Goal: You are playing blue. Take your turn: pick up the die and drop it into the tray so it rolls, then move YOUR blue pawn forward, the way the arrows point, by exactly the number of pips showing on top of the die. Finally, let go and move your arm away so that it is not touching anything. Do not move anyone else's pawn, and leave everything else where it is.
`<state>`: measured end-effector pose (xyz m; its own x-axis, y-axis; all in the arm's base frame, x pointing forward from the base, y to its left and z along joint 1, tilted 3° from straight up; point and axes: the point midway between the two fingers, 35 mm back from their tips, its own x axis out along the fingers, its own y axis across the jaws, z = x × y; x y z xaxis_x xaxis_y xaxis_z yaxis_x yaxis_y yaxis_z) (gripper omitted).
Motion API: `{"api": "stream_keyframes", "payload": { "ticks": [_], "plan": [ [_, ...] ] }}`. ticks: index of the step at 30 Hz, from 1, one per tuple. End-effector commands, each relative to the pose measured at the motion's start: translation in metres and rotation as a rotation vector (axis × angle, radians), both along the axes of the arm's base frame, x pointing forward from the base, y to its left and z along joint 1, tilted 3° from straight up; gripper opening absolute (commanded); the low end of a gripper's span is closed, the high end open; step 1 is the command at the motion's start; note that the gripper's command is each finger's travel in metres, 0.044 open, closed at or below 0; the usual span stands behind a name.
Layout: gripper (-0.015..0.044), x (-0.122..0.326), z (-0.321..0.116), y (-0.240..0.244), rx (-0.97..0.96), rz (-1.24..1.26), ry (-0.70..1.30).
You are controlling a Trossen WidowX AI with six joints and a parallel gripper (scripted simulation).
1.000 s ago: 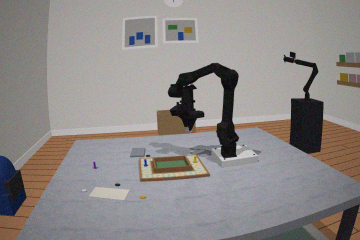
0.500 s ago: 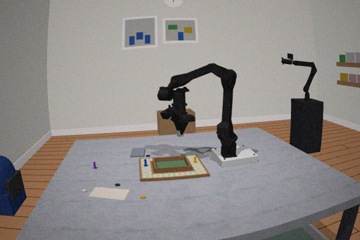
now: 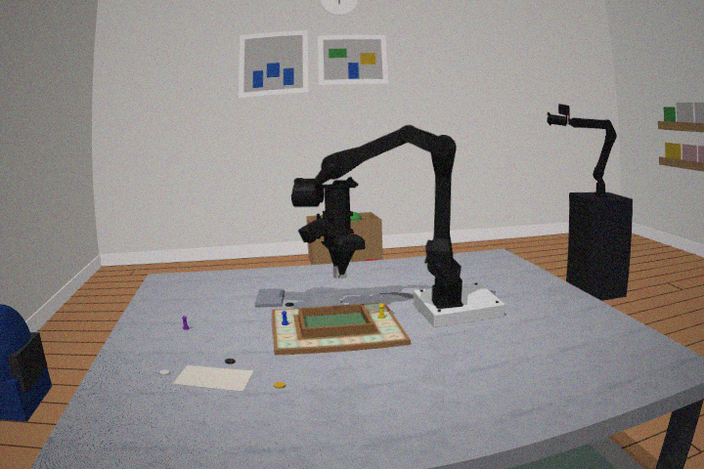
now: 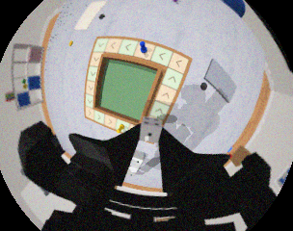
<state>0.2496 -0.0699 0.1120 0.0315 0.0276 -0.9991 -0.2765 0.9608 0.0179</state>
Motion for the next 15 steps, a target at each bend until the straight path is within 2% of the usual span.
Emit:
{"api": "stream_keyframes", "payload": {
  "ticks": [1, 15],
  "plan": [
    [0.0000, 0.006, -0.005, 0.016, 0.009, -0.036, 0.009],
    [0.0000, 0.020, -0.014, 0.080, 0.021, -0.162, 0.012]
  ]
}}
